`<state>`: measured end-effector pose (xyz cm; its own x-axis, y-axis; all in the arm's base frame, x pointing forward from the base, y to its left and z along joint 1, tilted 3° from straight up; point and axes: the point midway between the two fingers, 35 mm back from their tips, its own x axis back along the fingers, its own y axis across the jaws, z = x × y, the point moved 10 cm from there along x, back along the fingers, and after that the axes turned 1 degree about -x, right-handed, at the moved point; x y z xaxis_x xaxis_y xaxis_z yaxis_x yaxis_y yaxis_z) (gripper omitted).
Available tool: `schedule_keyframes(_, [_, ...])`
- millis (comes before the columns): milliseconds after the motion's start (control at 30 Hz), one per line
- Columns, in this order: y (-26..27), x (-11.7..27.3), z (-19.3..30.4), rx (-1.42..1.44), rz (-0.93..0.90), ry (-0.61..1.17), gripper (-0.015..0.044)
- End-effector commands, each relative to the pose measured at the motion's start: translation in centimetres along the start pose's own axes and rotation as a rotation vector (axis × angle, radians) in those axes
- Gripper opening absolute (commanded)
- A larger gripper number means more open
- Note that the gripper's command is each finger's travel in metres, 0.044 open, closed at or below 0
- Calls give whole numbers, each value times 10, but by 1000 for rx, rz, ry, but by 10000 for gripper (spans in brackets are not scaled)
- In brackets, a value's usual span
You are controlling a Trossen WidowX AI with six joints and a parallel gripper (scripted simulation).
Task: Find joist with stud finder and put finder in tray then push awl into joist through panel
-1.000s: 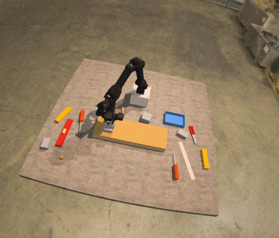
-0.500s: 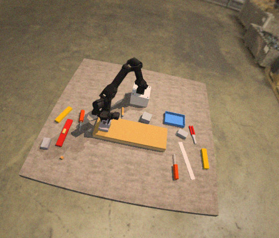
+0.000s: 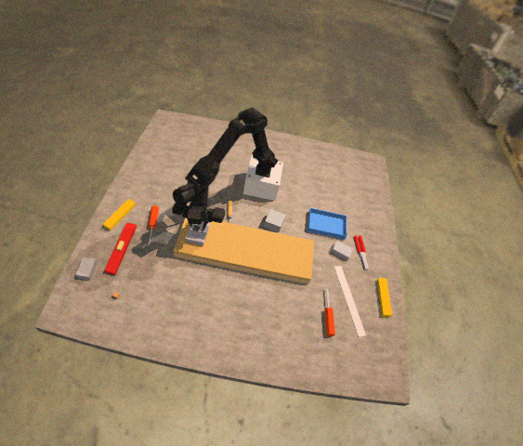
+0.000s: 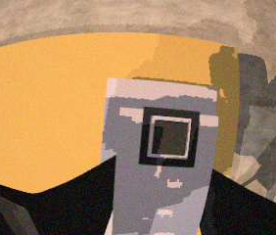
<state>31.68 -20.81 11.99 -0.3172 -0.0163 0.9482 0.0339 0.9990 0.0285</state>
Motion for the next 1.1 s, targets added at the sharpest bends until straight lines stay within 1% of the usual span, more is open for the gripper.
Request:
schedule_keyframes(0, [-3,27,-11,8,15,-25,0])
schedule_keyframes(300, [-2,89,-22,9,14,-24,0])
schedule_keyframes(533, [13,86,-29,46,3,-23,0])
schedule_keyframes(1067, [110,70,-55,289,-71,-16,0])
